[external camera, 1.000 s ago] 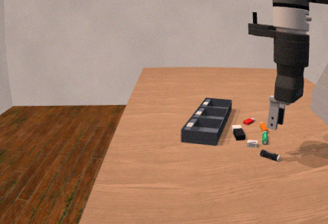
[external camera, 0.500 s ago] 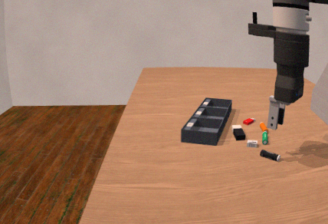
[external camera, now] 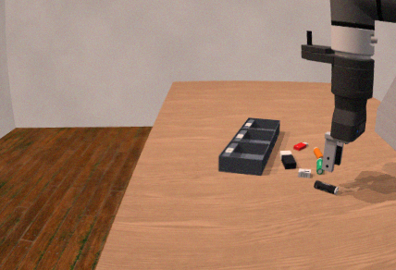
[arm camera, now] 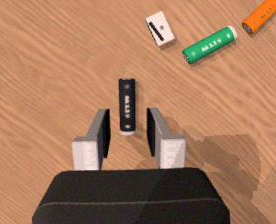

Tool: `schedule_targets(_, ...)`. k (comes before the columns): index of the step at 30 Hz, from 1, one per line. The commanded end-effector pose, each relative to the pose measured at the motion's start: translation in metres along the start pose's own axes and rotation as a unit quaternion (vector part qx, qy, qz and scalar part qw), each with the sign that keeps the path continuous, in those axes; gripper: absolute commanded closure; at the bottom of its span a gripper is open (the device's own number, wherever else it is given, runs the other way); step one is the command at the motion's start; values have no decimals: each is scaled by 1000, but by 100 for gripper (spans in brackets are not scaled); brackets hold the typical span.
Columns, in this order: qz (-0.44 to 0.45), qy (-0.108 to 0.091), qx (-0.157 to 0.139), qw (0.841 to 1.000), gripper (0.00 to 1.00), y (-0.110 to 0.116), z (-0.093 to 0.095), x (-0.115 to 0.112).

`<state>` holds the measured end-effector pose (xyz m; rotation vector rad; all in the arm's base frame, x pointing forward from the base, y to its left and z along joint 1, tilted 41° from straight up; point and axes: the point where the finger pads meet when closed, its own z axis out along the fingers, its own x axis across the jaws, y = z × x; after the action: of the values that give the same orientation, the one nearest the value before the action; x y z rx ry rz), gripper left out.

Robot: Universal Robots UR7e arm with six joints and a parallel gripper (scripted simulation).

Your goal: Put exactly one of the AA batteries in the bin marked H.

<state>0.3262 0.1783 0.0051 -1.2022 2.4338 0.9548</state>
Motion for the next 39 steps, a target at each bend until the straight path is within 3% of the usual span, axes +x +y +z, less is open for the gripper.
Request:
schedule_targets(1,0,0,2,1000,40,-3,24,-1)
schedule_targets(4,0,0,2,1000,40,-4,34,-1)
schedule_targets(23,0,0,2,1000,40,-4,34,-1)
schedule_targets(39,0,0,2,1000,40,-3,46,-1)
